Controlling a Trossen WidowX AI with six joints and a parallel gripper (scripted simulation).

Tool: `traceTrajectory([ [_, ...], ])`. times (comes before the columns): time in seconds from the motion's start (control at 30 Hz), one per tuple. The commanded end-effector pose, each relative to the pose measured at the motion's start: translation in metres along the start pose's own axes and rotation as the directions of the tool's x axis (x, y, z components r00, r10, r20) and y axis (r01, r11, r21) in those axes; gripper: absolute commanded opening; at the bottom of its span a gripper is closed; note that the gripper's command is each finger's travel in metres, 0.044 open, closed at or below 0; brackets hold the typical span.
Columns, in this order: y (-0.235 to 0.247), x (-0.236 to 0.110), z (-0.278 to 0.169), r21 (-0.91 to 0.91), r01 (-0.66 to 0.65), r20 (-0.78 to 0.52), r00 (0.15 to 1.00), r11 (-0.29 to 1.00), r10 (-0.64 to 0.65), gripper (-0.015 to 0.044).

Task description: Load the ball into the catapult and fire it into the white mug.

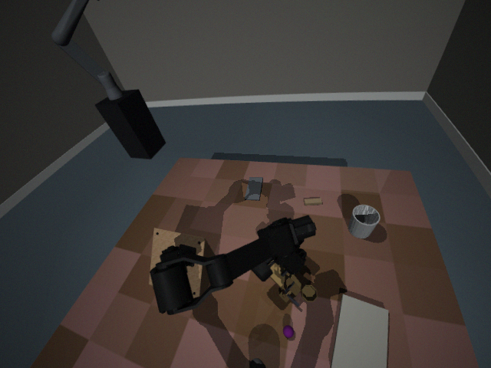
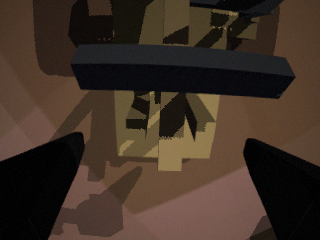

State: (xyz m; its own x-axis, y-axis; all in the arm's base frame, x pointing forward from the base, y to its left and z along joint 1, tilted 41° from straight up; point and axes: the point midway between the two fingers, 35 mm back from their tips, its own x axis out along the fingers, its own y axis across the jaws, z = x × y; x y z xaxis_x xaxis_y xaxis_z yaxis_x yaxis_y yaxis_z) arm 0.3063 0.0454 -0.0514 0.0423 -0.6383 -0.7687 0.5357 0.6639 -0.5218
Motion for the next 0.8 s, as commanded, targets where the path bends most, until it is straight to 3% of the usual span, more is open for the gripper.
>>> traceTrajectory([
  [0.0,-0.001,0.008,0.0,-0.007,0.007,0.002,1.0,1.0,-0.007,0.044],
  [0.7,-0.003,0.038,-0.001,-0.007,0.009,0.003,1.0,1.0,-0.009,0.044],
  [0.77,-0.002,0.034,0.0,0.0,0.003,0.001,1.0,1.0,-0.003,0.0387],
])
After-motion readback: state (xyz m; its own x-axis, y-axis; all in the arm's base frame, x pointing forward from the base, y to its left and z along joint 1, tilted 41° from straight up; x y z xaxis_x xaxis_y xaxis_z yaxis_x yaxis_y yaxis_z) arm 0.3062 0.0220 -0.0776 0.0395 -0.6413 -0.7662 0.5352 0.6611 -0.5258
